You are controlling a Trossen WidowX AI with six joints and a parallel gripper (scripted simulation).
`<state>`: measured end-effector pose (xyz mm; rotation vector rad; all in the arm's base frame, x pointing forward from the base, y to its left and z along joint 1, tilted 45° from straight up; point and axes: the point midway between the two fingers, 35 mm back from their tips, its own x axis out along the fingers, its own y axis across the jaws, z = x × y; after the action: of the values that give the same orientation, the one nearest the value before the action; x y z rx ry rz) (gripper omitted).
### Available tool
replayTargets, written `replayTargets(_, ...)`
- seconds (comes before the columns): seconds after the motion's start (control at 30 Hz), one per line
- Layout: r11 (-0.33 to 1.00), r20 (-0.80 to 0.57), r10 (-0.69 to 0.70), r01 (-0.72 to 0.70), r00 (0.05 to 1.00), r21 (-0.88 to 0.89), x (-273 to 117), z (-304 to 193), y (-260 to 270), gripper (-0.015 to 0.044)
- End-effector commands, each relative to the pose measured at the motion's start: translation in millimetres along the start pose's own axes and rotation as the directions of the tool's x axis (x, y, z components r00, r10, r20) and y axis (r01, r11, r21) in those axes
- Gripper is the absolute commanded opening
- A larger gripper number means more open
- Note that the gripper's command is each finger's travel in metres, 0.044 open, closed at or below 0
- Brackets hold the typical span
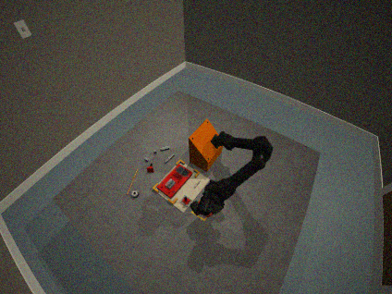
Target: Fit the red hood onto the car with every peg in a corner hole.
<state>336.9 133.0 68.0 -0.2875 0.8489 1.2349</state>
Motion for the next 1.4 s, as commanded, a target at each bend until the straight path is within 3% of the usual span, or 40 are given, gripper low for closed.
replayTargets(0.0, 1.0, -0.006, 0.002, -0.002, 1.0, 0.008, 4.8, -2.8, 1.3, 0.044)
replayTargets(1.37, 1.0, -0.006, 0.002, -0.002, 1.0, 0.008, 23.0, -2.9, 1.5, 0.044)
